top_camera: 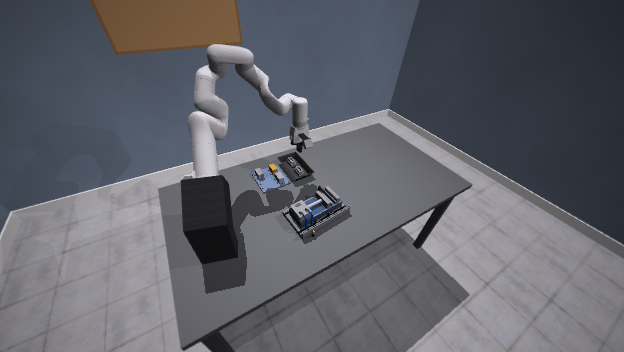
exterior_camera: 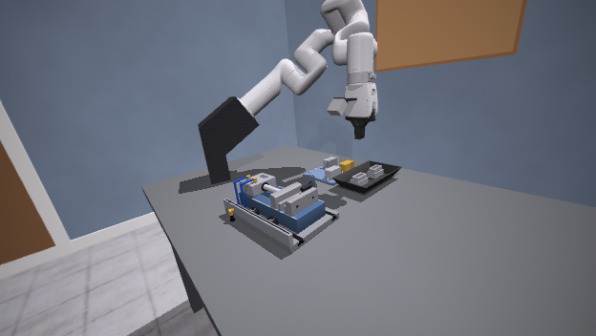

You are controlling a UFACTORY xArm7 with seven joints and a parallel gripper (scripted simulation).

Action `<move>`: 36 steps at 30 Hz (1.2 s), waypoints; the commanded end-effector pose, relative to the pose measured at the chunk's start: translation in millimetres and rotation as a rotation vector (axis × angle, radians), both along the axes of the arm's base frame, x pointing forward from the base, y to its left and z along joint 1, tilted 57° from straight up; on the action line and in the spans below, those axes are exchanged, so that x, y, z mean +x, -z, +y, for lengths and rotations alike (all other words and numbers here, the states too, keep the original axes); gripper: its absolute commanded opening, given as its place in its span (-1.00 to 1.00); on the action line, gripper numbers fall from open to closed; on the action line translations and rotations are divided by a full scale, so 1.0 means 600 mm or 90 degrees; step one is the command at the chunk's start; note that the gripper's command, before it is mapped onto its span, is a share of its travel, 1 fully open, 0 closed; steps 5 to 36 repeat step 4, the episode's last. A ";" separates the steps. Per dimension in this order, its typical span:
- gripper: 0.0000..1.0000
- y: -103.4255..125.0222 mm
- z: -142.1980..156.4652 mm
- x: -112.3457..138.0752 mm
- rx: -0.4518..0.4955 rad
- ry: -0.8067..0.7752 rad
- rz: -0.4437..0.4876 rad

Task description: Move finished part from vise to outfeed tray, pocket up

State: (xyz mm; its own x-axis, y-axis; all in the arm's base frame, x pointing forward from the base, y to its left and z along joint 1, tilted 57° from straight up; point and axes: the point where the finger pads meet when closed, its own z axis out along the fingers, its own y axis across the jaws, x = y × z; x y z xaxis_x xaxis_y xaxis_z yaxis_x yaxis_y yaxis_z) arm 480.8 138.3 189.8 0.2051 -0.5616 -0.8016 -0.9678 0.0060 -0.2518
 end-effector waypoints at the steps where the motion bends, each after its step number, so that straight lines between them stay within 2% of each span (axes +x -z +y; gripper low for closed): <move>1: -1.00 -0.001 -0.003 0.002 -0.001 0.003 -0.001; 36: -1.00 -0.001 -0.003 0.002 -0.001 0.003 -0.001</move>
